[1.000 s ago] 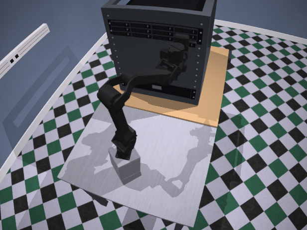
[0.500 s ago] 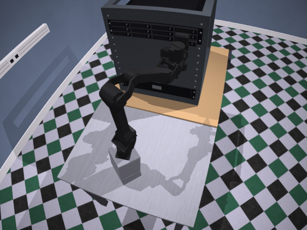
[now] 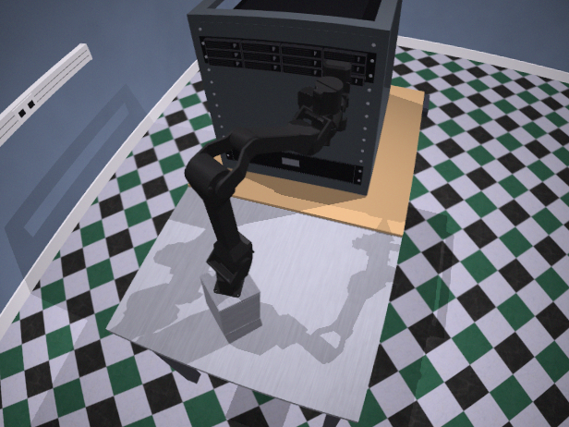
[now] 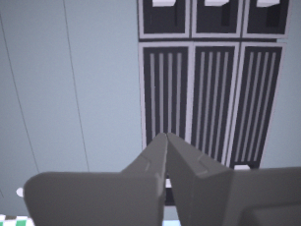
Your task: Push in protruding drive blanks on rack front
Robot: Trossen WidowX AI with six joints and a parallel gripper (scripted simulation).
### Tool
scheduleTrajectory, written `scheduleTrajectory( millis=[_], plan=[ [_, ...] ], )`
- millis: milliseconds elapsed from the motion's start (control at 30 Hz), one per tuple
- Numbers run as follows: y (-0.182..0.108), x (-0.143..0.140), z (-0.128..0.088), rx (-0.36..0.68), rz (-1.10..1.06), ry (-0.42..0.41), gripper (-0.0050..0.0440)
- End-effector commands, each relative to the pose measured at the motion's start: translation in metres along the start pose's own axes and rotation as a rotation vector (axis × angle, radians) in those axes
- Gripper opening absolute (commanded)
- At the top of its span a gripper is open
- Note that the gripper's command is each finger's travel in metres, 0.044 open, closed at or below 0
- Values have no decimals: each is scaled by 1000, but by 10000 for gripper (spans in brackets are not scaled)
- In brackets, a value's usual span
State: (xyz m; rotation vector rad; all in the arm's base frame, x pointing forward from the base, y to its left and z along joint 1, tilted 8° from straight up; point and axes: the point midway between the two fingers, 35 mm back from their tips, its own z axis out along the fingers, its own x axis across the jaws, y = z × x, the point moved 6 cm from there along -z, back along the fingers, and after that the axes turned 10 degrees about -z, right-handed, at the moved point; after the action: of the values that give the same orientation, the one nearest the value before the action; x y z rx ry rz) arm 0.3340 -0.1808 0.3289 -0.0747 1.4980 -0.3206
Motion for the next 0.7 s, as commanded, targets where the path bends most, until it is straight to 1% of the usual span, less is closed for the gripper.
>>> scheduleTrajectory(
  millis=[0, 667],
  plan=[
    [-2, -10, 1, 8, -15, -23, -50],
    [-2, -11, 4, 8, -15, -23, -50]
  ],
)
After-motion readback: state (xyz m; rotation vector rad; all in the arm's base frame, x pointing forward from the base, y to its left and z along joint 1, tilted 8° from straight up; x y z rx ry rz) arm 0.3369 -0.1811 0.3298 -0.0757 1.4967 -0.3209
